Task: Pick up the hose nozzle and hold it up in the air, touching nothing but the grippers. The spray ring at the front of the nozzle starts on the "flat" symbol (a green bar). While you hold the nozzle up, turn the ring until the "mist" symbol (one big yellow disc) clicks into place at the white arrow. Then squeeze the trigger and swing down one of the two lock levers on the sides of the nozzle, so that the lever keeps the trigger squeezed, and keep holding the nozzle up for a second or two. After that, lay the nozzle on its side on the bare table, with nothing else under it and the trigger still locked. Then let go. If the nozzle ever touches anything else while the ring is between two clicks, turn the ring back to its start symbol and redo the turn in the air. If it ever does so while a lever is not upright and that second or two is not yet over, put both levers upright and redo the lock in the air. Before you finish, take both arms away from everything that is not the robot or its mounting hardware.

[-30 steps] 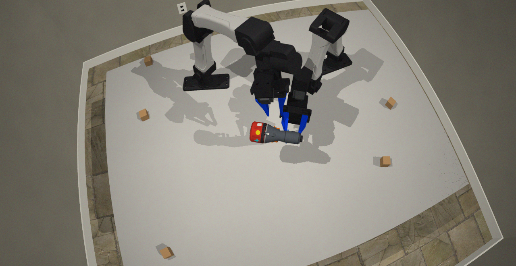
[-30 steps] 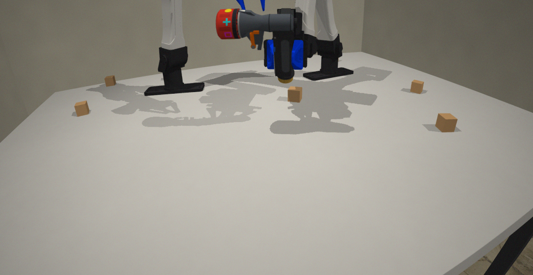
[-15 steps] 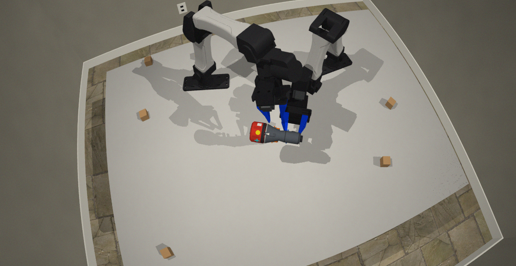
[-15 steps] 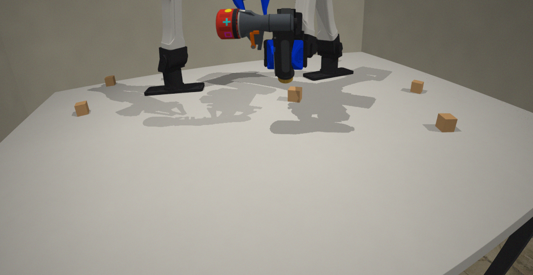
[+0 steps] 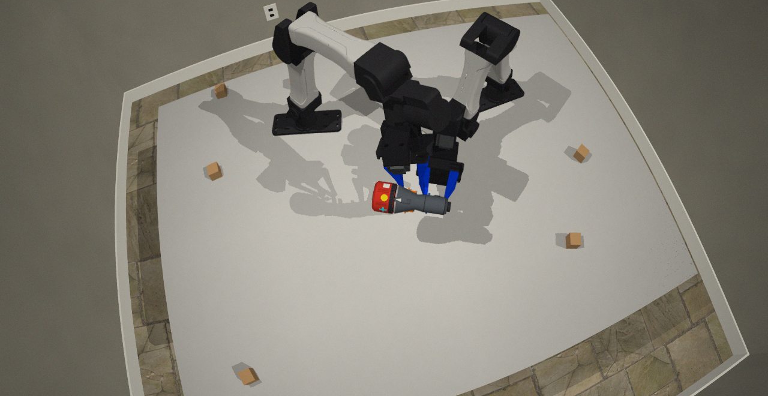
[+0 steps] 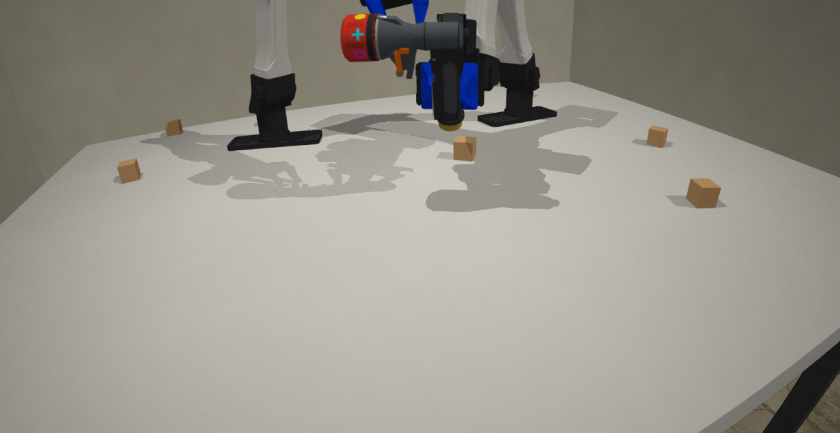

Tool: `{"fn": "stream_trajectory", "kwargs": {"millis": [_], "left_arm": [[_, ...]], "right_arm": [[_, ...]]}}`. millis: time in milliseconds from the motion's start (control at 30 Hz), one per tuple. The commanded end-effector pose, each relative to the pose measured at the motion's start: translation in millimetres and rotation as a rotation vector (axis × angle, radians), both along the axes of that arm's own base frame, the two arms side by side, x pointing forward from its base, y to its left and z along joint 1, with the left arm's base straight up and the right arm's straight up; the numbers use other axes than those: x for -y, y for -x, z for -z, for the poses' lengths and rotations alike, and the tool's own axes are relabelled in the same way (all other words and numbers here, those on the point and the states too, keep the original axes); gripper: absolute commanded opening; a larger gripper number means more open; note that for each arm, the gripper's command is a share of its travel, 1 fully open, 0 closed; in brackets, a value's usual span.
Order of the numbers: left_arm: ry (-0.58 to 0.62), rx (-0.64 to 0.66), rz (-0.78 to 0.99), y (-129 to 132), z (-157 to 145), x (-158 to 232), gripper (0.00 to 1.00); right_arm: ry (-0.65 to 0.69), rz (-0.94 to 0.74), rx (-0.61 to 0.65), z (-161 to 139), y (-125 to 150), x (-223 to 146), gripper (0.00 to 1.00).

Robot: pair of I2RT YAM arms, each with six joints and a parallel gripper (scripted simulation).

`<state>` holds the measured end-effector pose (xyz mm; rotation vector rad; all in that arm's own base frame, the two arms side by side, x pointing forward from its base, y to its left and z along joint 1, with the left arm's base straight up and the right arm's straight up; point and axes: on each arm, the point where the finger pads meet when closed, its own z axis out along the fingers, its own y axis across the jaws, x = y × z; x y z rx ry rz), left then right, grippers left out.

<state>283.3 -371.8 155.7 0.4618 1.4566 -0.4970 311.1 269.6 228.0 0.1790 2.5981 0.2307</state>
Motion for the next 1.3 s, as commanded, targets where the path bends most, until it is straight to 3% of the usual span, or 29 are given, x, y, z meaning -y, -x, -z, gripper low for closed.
{"fn": "stream_trajectory", "kwargs": {"millis": [0, 67, 500, 567, 1267], "left_arm": [[0.177, 0.088, 0.007, -0.9, -58.3, 2.0, 0.36], [0.177, 0.088, 0.007, -0.9, -58.3, 2.0, 0.36], [0.177, 0.088, 0.006, -1.0, -58.3, 1.9, 0.36], [0.177, 0.088, 0.007, -0.9, -58.3, 2.0, 0.36], [0.176, 0.089, 0.014, 1.9, -58.3, 4.1, 0.36]], "right_arm": [[-0.030, -0.005, 0.039, -9.7, -4.2, -2.9, 0.37], [-0.027, -0.022, 0.037, -6.1, -7.8, -18.8, 0.37], [-0.047, -0.014, 0.048, -15.4, -5.7, -20.4, 0.37], [-0.002, 0.019, 0.005, 0.0, -12.1, -9.8, 0.37], [-0.042, -0.059, 0.027, -8.5, -9.3, -39.7, 0.37]]}}
